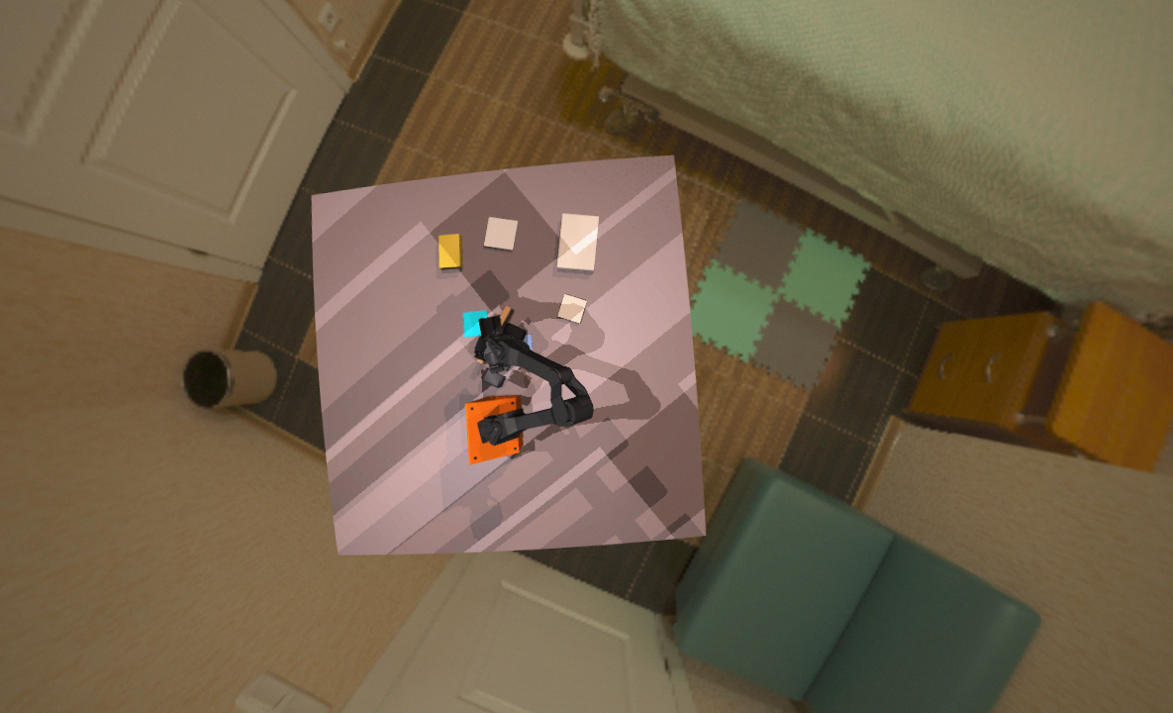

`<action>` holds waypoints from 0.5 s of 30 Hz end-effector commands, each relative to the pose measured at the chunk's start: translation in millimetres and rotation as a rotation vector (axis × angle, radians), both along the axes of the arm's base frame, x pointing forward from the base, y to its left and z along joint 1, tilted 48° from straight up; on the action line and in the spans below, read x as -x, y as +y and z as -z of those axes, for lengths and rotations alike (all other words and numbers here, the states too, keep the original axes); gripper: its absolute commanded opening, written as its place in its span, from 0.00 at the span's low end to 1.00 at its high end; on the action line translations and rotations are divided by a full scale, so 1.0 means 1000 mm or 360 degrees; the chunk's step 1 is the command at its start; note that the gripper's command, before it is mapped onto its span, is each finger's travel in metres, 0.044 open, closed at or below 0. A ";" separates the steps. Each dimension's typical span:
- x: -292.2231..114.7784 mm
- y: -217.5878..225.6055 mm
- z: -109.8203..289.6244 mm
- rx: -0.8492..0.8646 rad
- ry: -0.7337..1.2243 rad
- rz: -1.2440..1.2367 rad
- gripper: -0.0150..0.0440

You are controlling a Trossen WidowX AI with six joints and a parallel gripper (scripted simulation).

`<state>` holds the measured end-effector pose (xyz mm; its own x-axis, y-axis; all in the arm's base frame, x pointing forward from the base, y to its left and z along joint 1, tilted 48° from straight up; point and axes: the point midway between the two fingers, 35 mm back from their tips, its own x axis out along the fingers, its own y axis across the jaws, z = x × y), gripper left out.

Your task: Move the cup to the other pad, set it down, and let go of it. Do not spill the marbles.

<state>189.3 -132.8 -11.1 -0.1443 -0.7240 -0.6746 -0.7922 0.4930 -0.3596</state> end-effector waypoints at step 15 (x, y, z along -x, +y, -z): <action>-0.009 0.036 -0.029 0.0007 -0.0009 0.0004 0.25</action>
<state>196.7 -102.7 12.3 -0.1464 -0.7274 -0.6704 -0.7941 0.4905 -0.3588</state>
